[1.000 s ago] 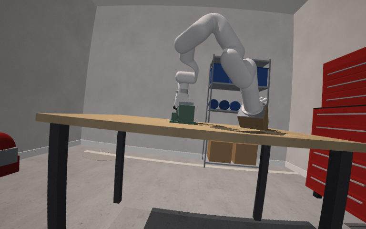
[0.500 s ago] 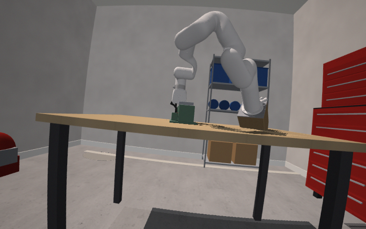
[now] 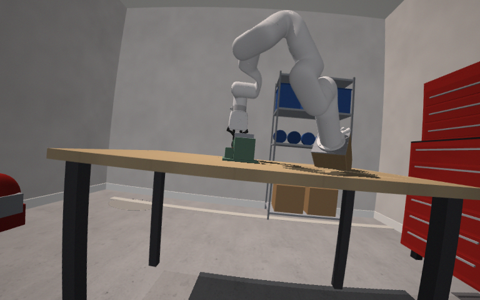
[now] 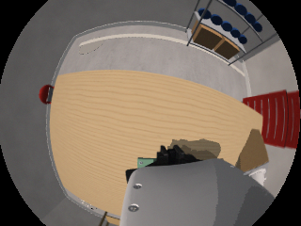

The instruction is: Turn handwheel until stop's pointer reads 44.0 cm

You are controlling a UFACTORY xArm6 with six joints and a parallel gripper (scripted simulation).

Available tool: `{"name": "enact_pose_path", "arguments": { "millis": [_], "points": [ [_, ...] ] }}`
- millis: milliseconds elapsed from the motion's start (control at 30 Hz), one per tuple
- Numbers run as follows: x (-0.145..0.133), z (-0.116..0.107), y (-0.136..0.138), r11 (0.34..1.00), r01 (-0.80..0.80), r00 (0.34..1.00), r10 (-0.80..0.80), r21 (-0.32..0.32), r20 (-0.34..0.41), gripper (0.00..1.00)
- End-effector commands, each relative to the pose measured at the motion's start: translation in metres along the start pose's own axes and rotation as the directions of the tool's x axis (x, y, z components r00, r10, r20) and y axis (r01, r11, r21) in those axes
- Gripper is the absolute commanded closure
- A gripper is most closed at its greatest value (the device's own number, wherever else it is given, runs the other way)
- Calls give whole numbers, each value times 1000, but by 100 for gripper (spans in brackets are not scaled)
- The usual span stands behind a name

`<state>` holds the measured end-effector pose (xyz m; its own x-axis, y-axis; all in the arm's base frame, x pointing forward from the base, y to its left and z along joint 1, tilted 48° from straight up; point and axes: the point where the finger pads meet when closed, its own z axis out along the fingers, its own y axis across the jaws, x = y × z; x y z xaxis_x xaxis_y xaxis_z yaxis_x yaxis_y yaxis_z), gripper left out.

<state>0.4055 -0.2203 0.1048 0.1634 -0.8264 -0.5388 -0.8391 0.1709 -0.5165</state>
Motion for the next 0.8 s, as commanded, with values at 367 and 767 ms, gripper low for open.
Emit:
{"name": "enact_pose_path", "arguments": {
  "millis": [367, 767],
  "points": [
    [1, -3, 35, 1000, 0, 1000, 0, 0, -2, 94],
    [1, 15, 51, 1000, 0, 1000, 0, 0, -2, 94]
  ]
}}
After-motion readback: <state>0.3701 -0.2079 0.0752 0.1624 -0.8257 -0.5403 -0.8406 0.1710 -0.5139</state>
